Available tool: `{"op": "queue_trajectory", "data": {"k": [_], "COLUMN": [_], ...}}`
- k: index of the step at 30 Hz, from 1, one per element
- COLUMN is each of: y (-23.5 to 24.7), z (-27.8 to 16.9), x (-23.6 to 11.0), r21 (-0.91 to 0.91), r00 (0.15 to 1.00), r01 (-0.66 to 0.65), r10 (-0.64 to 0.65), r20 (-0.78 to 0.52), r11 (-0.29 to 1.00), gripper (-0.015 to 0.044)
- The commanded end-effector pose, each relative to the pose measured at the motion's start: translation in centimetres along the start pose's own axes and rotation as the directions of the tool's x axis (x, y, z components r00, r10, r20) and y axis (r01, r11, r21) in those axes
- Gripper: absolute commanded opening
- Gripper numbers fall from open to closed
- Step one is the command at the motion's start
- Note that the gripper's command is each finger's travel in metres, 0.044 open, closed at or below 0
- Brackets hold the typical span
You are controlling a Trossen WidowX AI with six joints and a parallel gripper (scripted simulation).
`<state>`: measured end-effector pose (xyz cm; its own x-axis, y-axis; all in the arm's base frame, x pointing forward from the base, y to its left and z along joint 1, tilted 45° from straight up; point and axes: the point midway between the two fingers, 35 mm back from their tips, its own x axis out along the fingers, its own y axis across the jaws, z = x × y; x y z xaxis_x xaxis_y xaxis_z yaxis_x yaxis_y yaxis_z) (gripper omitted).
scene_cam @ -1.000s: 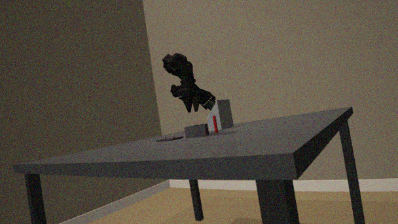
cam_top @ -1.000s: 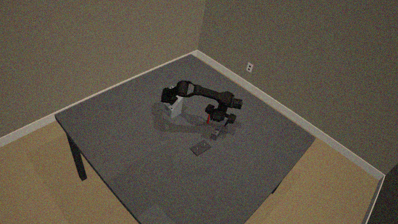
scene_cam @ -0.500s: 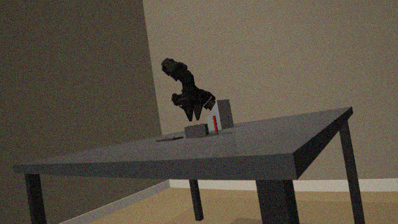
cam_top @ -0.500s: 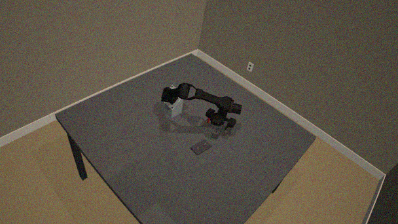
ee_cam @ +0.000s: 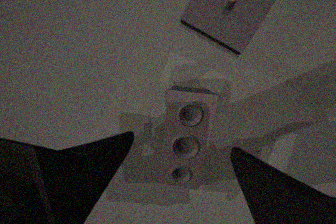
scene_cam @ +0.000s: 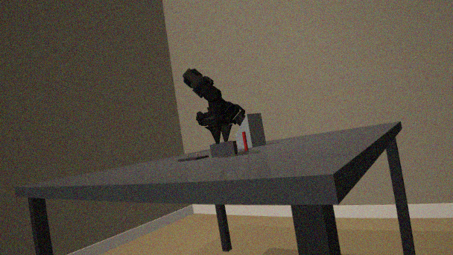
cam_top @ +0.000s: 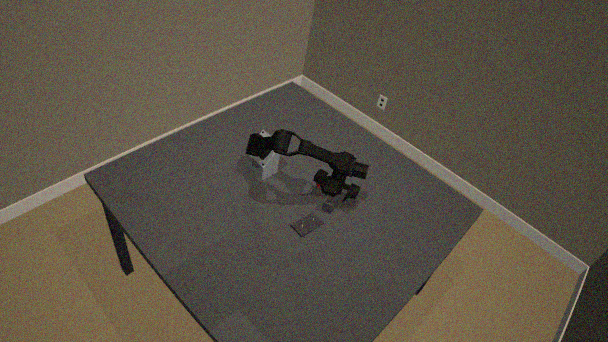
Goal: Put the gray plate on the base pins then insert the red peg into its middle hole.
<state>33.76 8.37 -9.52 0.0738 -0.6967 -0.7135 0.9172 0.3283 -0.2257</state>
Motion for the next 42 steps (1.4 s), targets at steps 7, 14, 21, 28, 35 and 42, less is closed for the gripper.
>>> {"op": "queue_trajectory", "data": {"k": [7, 14, 21, 28, 35, 42], "y": [-0.3, -0.3, -0.4, -0.4, -0.4, -0.4], "z": [-0.1, -0.1, -0.1, -0.1, -0.1, -0.1], "x": [1.9, 3.0, 4.1, 4.2, 4.2, 4.2], "r21": [-0.010, -0.010, -0.010, -0.010, -0.010, -0.010], "r00": [1.000, 1.000, 1.000, 1.000, 1.000, 1.000], "r01": [0.007, 0.007, 0.008, 0.008, 0.008, 0.008], "r10": [-0.007, -0.007, -0.008, -0.008, -0.008, -0.008], "r20": [0.005, 0.006, 0.007, 0.007, 0.007, 0.007], "r11": [1.000, 1.000, 1.000, 1.000, 1.000, 1.000], "gripper": [0.0440, 0.0440, 0.0440, 0.0309, 0.0164, 0.0098]}}
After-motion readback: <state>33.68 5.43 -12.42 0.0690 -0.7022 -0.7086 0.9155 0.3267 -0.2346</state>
